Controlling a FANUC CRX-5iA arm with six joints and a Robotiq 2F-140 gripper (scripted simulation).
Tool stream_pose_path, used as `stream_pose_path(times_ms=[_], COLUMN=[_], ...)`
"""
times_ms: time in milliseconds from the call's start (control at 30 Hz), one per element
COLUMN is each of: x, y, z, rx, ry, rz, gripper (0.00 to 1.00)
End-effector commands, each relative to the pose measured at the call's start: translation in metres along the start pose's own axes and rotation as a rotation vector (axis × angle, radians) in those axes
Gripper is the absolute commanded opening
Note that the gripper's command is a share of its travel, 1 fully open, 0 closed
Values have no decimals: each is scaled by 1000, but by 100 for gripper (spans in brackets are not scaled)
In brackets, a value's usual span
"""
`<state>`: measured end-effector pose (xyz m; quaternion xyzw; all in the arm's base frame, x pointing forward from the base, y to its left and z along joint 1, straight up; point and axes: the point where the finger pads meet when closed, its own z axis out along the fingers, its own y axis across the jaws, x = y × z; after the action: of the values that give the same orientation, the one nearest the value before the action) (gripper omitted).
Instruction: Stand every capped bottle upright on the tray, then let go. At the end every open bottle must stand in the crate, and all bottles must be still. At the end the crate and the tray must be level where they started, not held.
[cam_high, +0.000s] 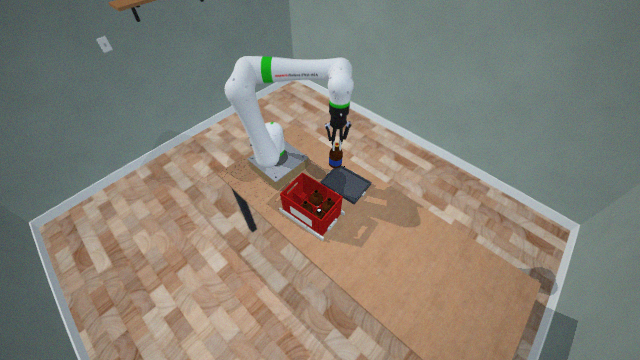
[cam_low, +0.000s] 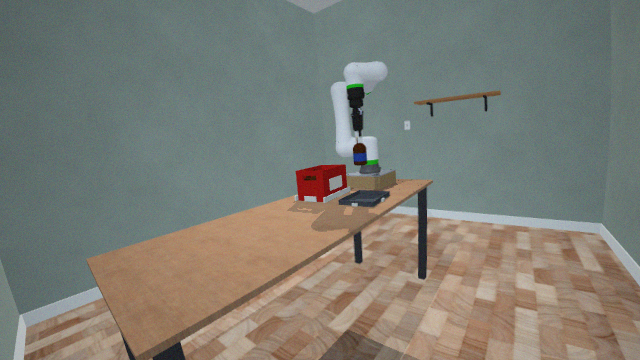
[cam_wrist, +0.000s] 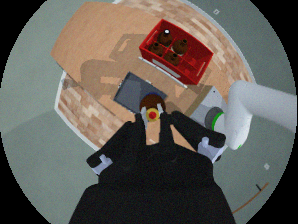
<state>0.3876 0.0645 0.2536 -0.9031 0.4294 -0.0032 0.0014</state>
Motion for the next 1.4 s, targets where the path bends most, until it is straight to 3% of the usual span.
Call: stream_pose_path(times_ms=[0, 1000, 1367], x=[-3, -28, -28], y=[-4, -34, -34], z=[0, 0, 22], rx=[0, 0, 0], ry=[0, 0, 0], rz=[0, 0, 0], gripper=[0, 0, 0])
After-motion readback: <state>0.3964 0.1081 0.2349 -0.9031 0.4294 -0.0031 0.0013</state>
